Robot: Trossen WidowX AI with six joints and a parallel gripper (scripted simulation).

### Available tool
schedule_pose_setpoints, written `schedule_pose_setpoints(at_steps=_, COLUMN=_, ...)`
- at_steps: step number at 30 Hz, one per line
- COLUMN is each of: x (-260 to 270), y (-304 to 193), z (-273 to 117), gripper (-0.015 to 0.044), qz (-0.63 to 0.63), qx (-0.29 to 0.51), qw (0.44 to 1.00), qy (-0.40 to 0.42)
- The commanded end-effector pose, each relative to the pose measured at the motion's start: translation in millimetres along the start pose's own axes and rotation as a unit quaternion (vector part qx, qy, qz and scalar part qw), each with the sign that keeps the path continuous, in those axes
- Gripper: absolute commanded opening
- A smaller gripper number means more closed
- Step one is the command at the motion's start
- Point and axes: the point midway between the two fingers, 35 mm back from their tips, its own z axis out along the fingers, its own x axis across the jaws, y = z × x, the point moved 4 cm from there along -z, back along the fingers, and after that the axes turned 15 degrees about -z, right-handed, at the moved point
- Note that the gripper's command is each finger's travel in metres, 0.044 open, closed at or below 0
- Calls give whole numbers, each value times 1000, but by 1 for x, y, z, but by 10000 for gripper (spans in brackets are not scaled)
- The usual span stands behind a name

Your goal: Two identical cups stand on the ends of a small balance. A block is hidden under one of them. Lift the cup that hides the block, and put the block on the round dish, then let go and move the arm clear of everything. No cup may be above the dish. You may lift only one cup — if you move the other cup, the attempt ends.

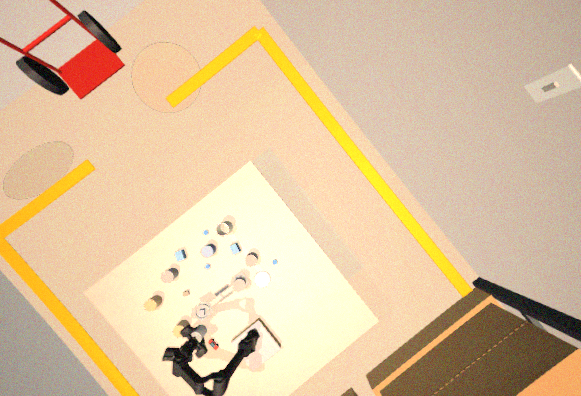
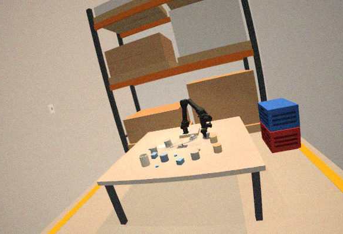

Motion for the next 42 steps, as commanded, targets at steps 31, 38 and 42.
schedule_pose_setpoints(at_steps=31, x=0, y=0, z=-39, gripper=440, qz=2, qx=2, qw=1000, qy=-2)
schedule_pose_setpoints(at_steps=38, x=-1, y=0, z=-40, gripper=414, qz=3, qx=2, qw=1000, qy=-2)
schedule_pose_setpoints(at_steps=42, x=-8, y=-9, z=-43, gripper=309, qz=28, qx=1, qw=1000, qy=-2)
